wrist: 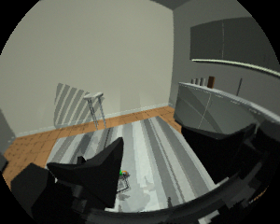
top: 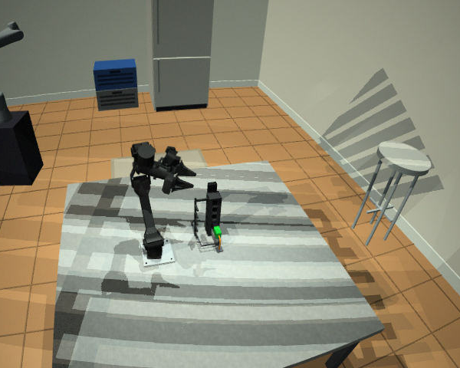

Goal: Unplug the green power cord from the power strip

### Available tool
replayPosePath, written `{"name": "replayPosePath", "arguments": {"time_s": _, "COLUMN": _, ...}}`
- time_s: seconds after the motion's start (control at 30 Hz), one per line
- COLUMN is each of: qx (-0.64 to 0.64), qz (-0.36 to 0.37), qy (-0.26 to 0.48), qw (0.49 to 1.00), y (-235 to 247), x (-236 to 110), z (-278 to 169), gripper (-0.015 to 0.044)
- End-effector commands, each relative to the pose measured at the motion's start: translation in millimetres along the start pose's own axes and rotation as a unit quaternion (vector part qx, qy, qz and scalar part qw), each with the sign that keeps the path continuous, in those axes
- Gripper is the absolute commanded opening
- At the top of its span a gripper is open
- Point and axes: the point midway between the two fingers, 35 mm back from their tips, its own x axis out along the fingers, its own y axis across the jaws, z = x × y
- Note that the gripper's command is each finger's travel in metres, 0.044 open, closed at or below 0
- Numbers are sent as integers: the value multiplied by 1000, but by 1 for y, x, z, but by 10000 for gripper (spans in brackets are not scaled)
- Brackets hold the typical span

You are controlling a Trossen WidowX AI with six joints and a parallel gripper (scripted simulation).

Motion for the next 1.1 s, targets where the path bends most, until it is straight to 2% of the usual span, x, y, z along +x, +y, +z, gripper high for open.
{"name": "replayPosePath", "arguments": {"time_s": 0.0, "qx": 3, "qz": 1, "qy": 1, "qw": 1000, "y": -1, "x": 1, "z": 0, "gripper": 374}}
{"name": "replayPosePath", "arguments": {"time_s": 0.13, "qx": 80, "qz": 22, "qy": 33, "qw": 996, "y": -17, "x": 19, "z": -13, "gripper": 269}}
{"name": "replayPosePath", "arguments": {"time_s": 0.27, "qx": 206, "qz": 50, "qy": 107, "qw": 971, "y": -35, "x": 61, "z": -41, "gripper": 164}}
{"name": "replayPosePath", "arguments": {"time_s": 0.4, "qx": 324, "qz": 58, "qy": 194, "qw": 924, "y": -33, "x": 103, "z": -73, "gripper": 160}}
{"name": "replayPosePath", "arguments": {"time_s": 0.6, "qx": 466, "qz": 11, "qy": 359, "qw": 809, "y": 2, "x": 169, "z": -136, "gripper": 160}}
{"name": "replayPosePath", "arguments": {"time_s": 0.83, "qx": 515, "qz": -135, "qy": 495, "qw": 686, "y": 68, "x": 212, "z": -214, "gripper": 160}}
{"name": "replayPosePath", "arguments": {"time_s": 1.07, "qx": 489, "qz": -299, "qy": 530, "qw": 625, "y": 127, "x": 218, "z": -282, "gripper": 160}}
